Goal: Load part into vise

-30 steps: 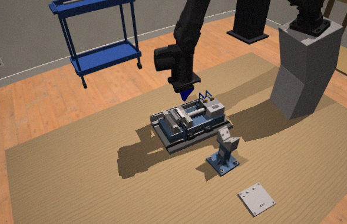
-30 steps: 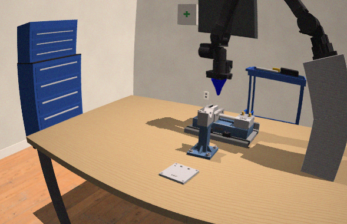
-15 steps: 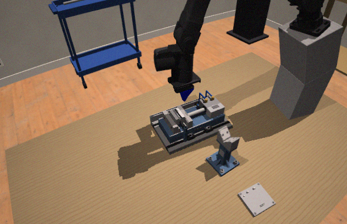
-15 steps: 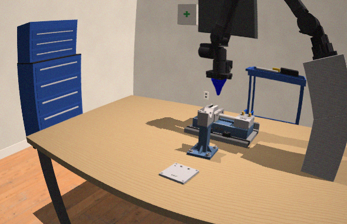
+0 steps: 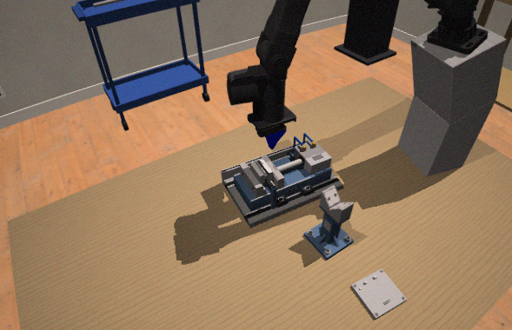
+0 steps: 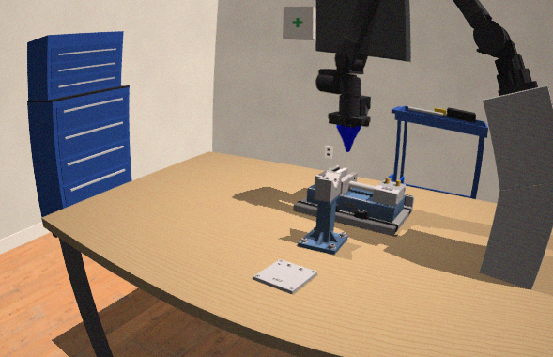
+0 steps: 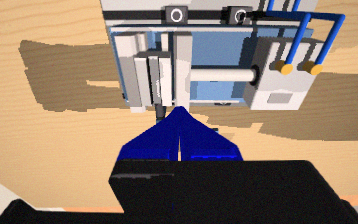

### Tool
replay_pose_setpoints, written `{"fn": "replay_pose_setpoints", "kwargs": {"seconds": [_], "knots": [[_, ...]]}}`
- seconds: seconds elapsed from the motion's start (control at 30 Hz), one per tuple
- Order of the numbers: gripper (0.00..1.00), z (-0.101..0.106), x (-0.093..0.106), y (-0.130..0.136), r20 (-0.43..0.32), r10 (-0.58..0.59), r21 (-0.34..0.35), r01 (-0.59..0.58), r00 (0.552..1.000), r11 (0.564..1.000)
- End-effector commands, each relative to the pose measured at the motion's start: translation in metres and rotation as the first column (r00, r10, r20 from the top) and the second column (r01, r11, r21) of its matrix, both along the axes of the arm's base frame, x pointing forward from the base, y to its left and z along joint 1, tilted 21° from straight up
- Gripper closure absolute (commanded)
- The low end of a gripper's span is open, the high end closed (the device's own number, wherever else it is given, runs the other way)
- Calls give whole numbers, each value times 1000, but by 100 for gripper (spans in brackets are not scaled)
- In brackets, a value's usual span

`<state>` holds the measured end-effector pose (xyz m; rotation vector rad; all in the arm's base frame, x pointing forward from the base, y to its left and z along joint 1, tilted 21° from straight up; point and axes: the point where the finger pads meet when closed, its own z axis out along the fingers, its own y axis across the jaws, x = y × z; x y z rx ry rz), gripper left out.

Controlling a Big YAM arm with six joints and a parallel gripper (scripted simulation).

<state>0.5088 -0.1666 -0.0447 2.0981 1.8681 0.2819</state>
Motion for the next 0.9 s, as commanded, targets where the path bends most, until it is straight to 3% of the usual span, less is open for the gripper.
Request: {"fn": "replay_pose_setpoints", "kwargs": {"seconds": [0.0, 0.73, 0.87], "knots": [[100, 12, -5, -6, 6, -3, -3, 3, 1000, 1000], [100, 10, -5, -6, 4, -3, -2, 3, 1000, 1000], [100, -1, -7, -5, -15, -3, 4, 3, 1000, 1000]]}}
